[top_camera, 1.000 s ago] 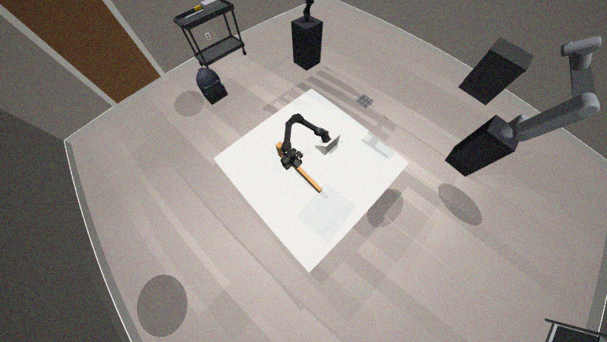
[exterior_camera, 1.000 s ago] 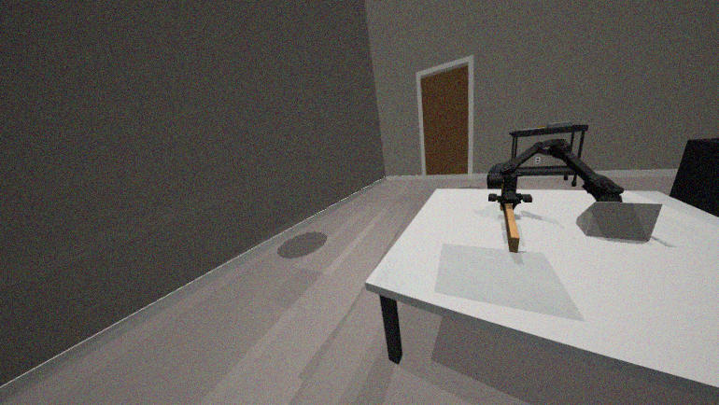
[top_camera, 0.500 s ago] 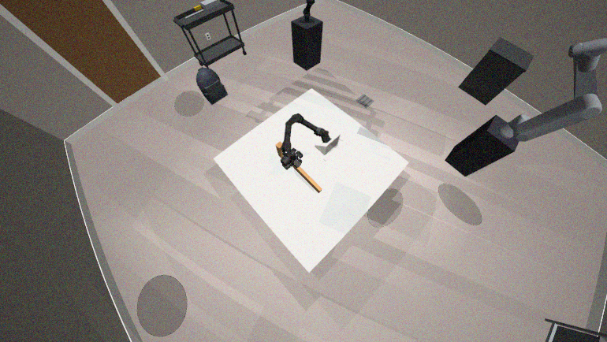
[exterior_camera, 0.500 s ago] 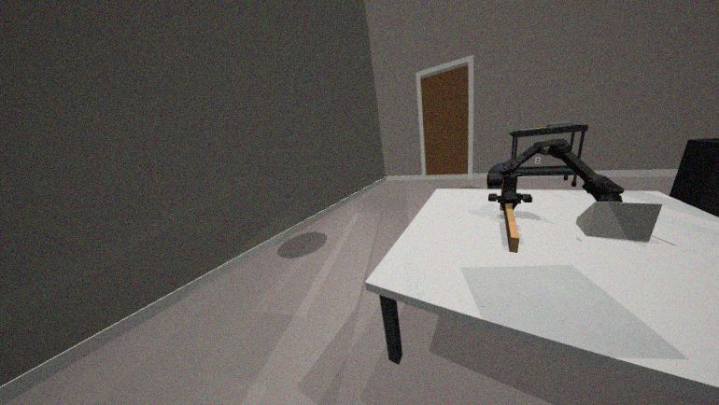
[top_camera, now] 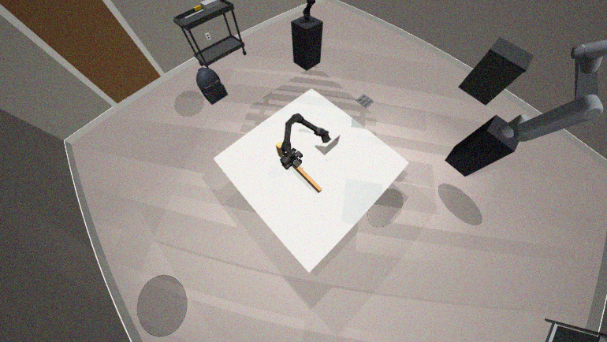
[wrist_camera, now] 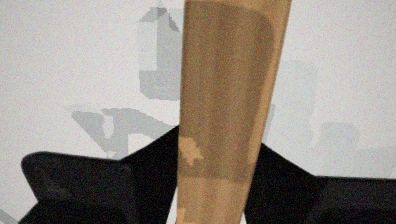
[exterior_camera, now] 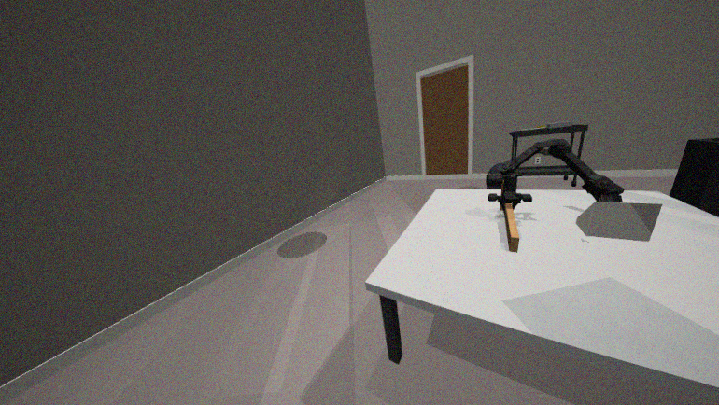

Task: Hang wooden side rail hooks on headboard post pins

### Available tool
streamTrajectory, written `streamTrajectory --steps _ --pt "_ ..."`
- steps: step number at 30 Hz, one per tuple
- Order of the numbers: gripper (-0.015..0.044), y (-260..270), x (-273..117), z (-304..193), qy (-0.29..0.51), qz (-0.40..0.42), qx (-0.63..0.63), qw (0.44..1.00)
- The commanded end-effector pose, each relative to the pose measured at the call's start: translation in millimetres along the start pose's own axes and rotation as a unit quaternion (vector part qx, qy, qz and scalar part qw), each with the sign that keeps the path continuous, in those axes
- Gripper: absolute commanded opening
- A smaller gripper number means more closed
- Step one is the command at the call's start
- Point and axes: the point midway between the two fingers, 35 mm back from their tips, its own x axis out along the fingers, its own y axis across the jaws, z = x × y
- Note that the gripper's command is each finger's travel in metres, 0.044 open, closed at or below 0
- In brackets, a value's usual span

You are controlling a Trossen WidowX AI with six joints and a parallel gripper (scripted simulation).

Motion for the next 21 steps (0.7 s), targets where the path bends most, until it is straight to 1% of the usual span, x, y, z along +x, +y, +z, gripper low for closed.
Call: streamTrajectory --steps 1,21 --pt "0.0 -1.1 -2.6 -0.1 0.0 -0.003 -0.003 1.0" --pt "0.0 -1.3 -2.1 -2.3 0.0 -0.003 -0.003 1.0"
